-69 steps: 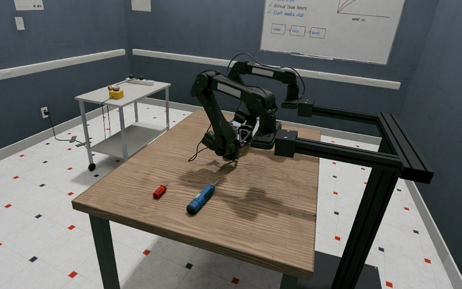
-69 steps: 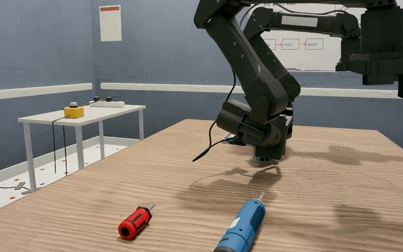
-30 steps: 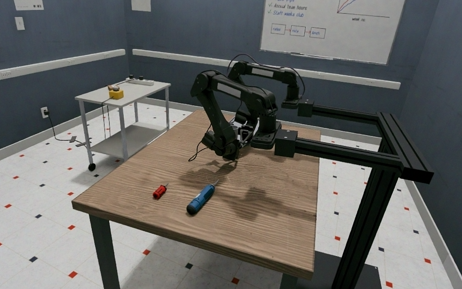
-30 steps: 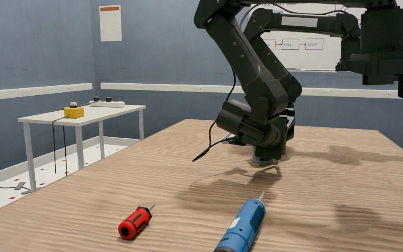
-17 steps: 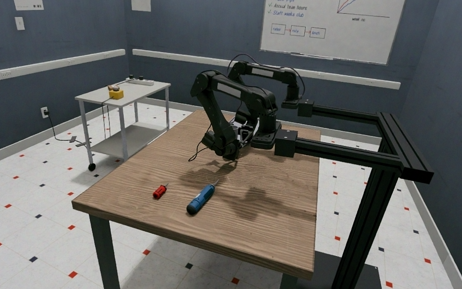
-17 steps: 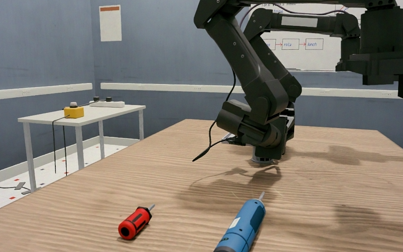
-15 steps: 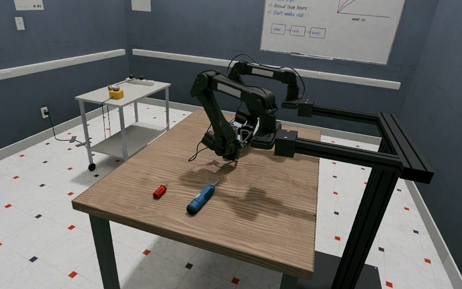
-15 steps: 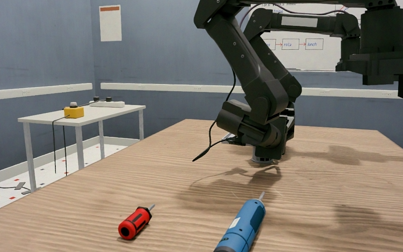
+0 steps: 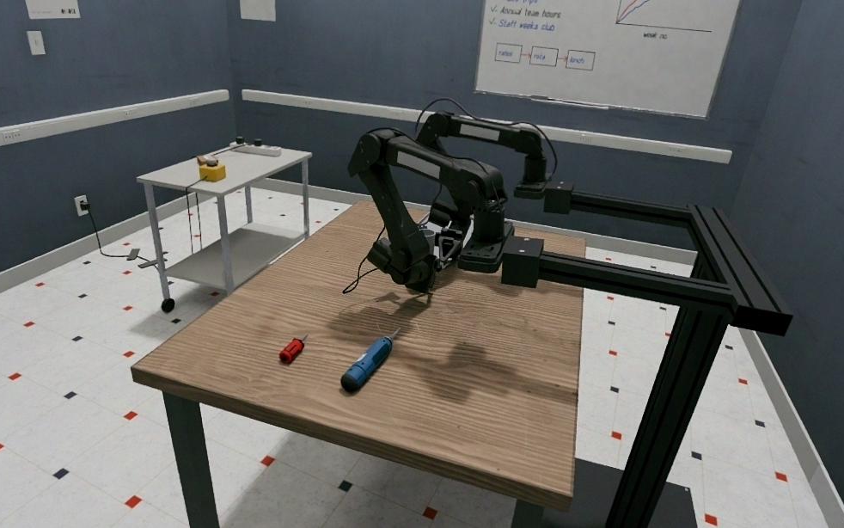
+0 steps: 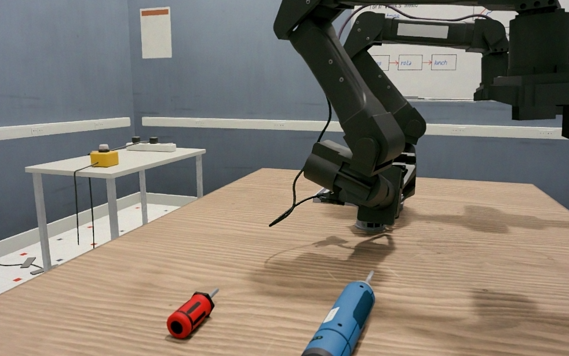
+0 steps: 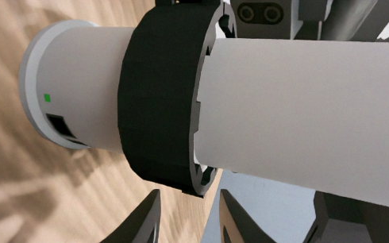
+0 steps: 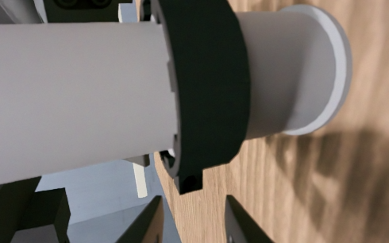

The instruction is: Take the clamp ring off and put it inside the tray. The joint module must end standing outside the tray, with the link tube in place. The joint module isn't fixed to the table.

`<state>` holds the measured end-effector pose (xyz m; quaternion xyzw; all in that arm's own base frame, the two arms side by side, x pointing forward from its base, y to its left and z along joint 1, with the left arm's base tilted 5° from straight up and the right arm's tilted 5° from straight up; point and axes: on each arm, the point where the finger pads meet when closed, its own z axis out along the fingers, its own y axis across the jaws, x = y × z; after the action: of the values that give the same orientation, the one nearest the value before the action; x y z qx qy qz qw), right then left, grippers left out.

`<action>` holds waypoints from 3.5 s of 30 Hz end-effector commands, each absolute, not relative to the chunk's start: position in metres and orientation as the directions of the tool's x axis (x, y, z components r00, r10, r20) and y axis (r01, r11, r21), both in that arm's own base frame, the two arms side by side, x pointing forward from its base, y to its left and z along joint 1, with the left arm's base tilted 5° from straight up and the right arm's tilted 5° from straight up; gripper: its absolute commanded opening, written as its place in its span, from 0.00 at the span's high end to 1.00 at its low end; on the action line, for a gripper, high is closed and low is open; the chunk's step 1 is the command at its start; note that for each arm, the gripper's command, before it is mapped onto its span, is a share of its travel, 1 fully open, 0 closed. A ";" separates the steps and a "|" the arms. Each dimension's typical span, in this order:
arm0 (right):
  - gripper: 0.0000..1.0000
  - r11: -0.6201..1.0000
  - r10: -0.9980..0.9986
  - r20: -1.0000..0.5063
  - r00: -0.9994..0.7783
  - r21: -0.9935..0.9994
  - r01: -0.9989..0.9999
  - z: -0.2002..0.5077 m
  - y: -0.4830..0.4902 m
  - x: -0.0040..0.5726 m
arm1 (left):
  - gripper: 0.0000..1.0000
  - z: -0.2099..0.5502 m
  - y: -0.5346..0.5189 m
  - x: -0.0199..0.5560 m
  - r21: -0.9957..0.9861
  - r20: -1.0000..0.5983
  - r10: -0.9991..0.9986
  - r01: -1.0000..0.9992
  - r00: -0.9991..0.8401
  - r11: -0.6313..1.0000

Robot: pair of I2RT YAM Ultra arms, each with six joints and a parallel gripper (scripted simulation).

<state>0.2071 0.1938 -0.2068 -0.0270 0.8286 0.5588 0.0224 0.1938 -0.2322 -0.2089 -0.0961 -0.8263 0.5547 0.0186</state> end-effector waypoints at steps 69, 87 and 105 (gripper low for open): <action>0.70 0.369 -0.025 -0.137 -0.990 0.919 -0.136 -0.201 0.202 0.227 | 0.70 -0.206 -0.237 0.194 -0.920 -0.092 0.186 0.154 -0.978 0.360; 0.70 0.370 -0.022 -0.091 -0.996 0.924 -0.093 -0.205 0.201 0.213 | 0.70 -0.207 -0.240 0.194 -0.921 -0.088 0.185 0.151 -0.979 0.360; 0.70 0.373 -0.025 -0.094 -0.995 0.923 -0.097 -0.212 0.207 0.213 | 0.70 -0.214 -0.246 0.195 -0.918 -0.096 0.185 0.159 -0.978 0.362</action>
<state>0.2103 0.2034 -0.2090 -0.0283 0.8285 0.5587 0.0235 0.1893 -0.2409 -0.2117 -0.0919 -0.8272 0.5538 0.0253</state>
